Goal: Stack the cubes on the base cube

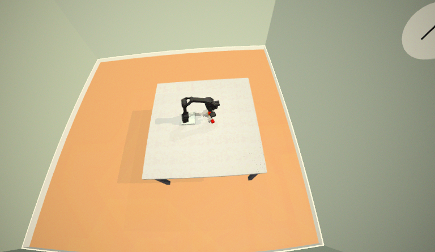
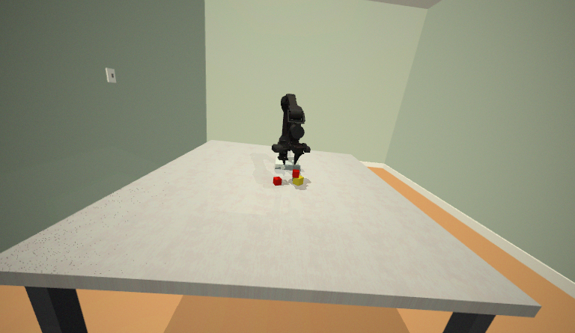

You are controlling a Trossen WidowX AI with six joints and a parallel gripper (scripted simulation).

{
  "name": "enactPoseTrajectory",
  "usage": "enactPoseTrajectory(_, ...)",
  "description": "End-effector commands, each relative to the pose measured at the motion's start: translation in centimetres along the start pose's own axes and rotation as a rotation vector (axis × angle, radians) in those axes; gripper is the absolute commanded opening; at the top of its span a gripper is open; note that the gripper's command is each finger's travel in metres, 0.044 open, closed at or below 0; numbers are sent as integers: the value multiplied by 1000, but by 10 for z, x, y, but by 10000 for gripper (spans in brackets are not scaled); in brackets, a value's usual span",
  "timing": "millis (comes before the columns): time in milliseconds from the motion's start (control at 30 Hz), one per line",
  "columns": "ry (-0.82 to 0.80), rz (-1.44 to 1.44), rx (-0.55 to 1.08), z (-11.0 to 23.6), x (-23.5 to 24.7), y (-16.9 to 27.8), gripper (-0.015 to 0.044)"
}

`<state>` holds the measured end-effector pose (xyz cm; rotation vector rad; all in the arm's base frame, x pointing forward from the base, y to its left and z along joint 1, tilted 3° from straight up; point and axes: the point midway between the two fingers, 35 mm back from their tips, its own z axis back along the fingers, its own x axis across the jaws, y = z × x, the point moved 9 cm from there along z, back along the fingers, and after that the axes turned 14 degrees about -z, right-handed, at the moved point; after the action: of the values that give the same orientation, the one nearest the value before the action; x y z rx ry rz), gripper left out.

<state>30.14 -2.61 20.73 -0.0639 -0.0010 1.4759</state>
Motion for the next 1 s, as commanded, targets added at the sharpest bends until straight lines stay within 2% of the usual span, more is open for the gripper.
enactPoseTrajectory(0,0,-406,-2,6,-15,-4,265)
enactPoseTrajectory(567,4,-1437,-7,19,-51,-7,265)
enactPoseTrajectory(967,4,-1477,-7,19,-53,-7,265)
